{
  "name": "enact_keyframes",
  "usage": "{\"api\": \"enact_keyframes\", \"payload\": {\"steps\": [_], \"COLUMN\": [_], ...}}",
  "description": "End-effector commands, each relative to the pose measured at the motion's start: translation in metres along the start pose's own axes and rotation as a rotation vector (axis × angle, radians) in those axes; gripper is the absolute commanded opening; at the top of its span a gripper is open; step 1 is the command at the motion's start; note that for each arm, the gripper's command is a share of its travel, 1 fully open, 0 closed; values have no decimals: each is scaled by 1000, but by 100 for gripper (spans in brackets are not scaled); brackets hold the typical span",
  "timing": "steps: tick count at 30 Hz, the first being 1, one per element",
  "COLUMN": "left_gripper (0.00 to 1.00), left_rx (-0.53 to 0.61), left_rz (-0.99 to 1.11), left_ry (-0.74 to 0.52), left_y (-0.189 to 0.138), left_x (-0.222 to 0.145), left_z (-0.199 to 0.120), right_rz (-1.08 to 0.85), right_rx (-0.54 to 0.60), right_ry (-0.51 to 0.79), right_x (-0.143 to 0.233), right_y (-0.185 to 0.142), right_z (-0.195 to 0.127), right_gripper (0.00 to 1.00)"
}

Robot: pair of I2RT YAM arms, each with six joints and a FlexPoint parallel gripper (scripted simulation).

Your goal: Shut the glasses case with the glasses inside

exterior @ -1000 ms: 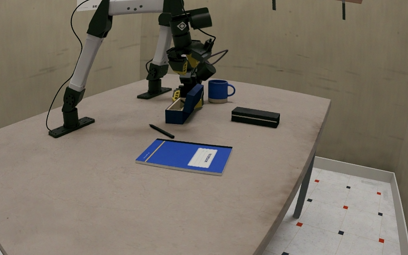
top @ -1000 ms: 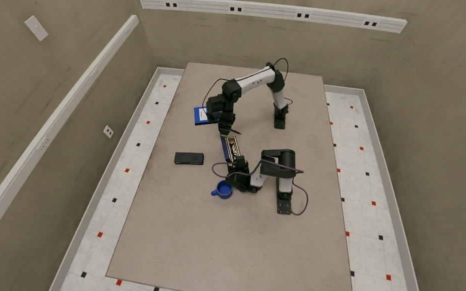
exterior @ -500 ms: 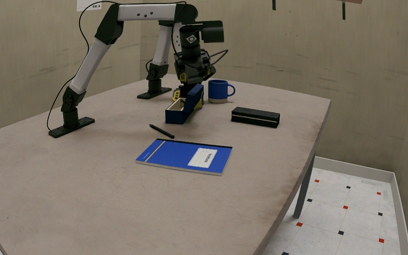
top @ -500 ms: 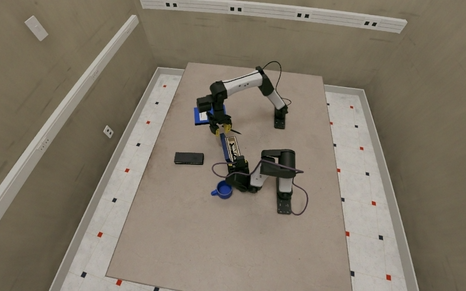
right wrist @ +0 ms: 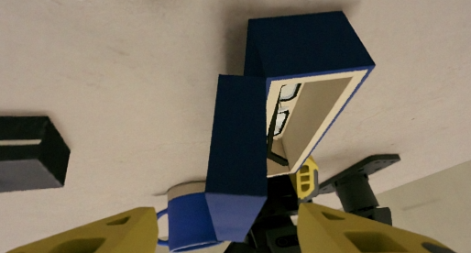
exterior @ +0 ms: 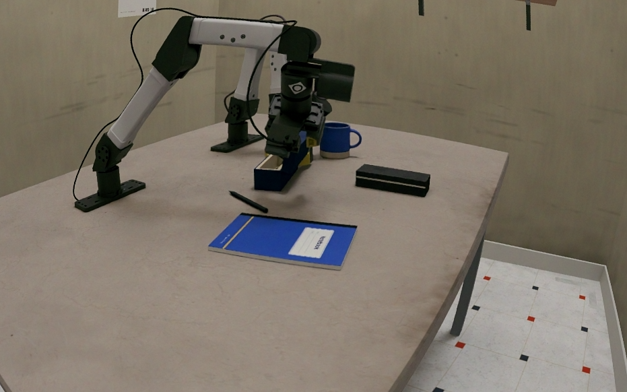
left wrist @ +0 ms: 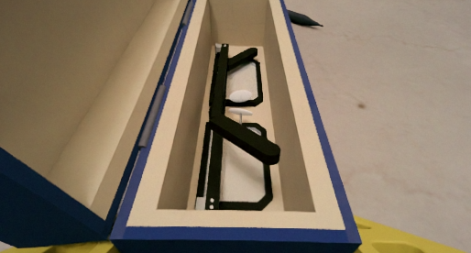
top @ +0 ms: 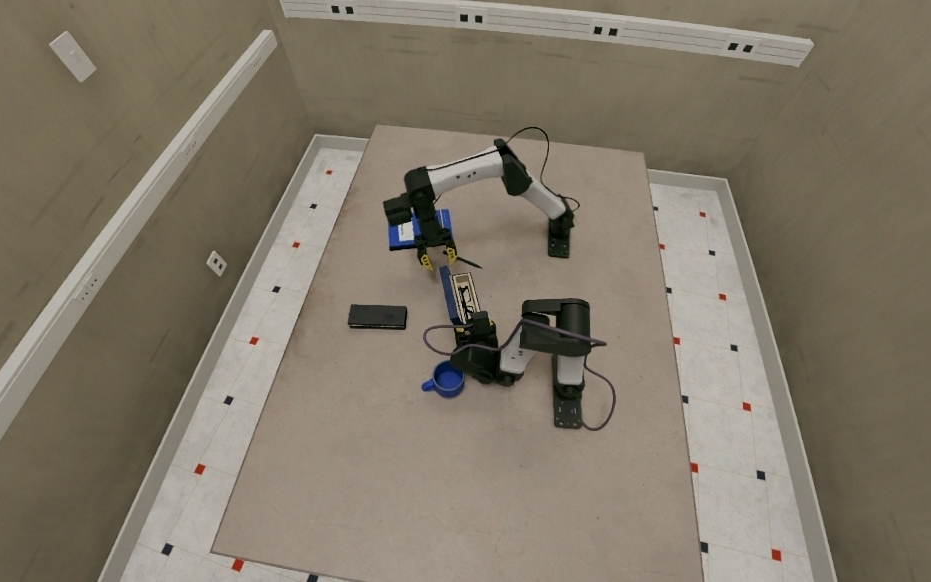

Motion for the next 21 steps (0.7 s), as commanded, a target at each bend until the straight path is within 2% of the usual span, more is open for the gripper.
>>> {"api": "enact_keyframes", "payload": {"steps": [1, 10, 11, 16, 18, 19, 21], "left_gripper": [50, 50, 50, 50, 50, 50, 50], "left_rx": [-16, -16, -16, -16, -16, -16, -16], "left_rz": [24, 24, 24, 24, 24, 24, 24], "left_ry": [3, 3, 3, 3, 3, 3, 3], "left_y": [4, 4, 4, 4, 4, 4, 4], "left_x": [1, 1, 1, 1, 1, 1, 1], "left_z": [0, 0, 0, 0, 0, 0, 0], "right_rz": [19, 71, 58, 43, 43, 43, 36], "right_rx": [19, 36, 33, 30, 30, 30, 30], "right_ry": [-35, -53, -31, -9, -9, -9, -9], "right_x": [2, 3, 2, 0, 0, 0, 0], "right_y": [-1, -2, -9, -15, -16, -16, -16], "right_z": [10, 20, 12, 13, 16, 16, 15], "right_gripper": [56, 50, 48, 44, 42, 33, 32]}}
Point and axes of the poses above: on each arm, the point where the finger pads meet when closed, its own z axis out along the fingers, its own x axis across the jaws, y = z × x, the point moved 7 cm from there along -z, back along the fingers, and after that the axes turned 14 degrees about -z, right-handed, at the moved point
